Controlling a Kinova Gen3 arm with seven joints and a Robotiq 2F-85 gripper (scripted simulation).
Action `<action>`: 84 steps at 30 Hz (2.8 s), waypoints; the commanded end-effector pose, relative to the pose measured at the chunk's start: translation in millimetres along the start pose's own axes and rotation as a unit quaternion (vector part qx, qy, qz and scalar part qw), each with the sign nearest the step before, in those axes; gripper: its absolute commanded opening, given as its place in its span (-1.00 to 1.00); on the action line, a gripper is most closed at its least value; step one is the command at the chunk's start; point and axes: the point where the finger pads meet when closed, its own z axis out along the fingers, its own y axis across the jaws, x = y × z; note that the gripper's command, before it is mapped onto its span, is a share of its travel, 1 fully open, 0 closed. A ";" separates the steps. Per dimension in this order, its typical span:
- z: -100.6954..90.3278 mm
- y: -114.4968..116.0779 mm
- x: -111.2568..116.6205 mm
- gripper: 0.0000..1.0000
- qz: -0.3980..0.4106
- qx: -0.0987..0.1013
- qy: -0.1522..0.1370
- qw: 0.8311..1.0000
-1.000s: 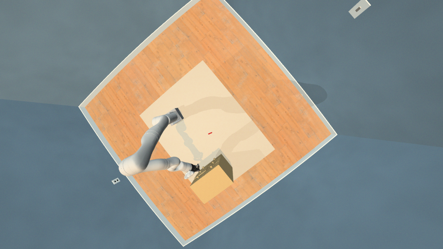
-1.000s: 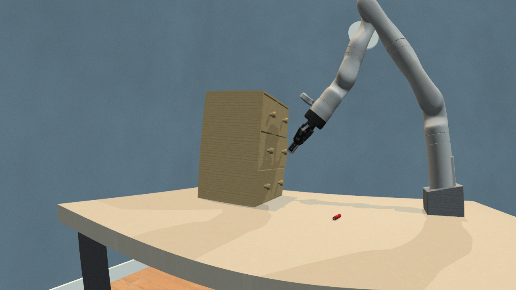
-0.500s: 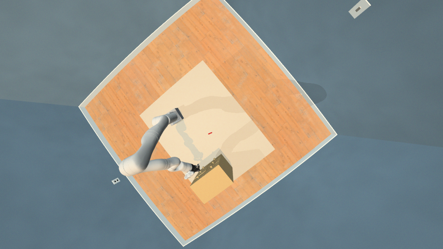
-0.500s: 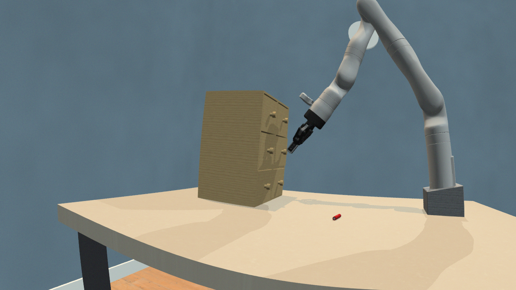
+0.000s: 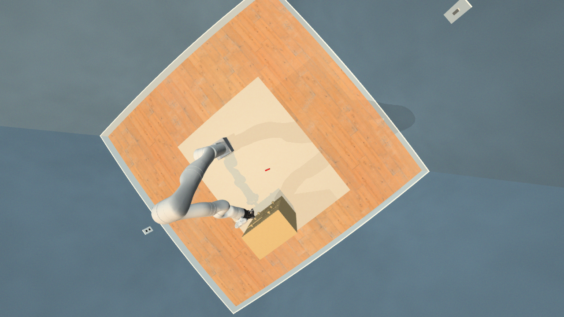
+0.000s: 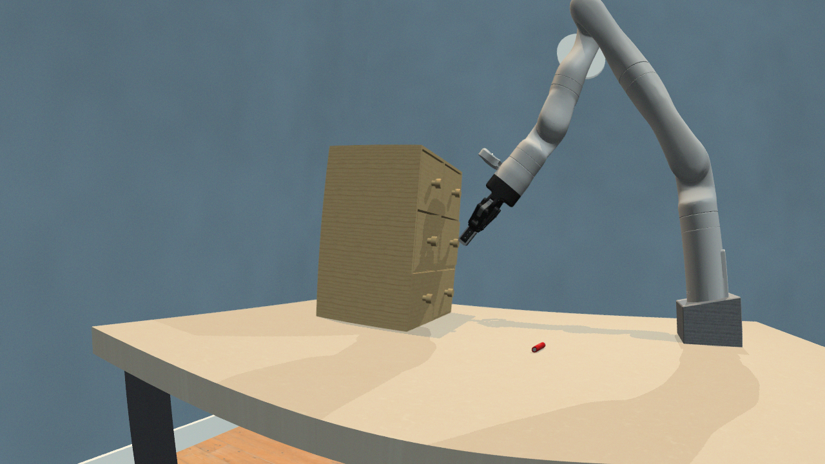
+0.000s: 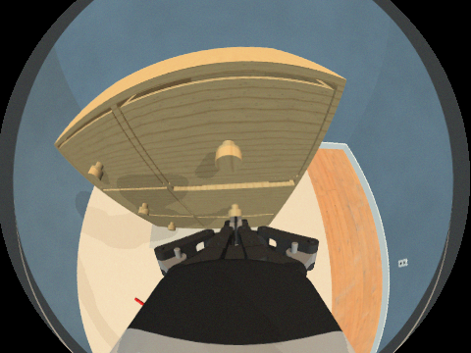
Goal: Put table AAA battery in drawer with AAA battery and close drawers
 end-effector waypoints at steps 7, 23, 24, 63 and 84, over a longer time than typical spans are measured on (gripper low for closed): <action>1.1 -2.2 0.6 -1.00 0.004 0.001 -0.001 1.000; 1.1 -2.2 0.6 -1.00 0.004 0.001 -0.001 1.000; 1.1 -2.2 0.6 -1.00 0.004 0.001 -0.001 1.000; -49.7 -2.9 -43.4 -1.00 0.005 0.001 0.000 1.000; -55.9 -2.6 -44.9 -1.00 0.005 0.001 -0.002 1.000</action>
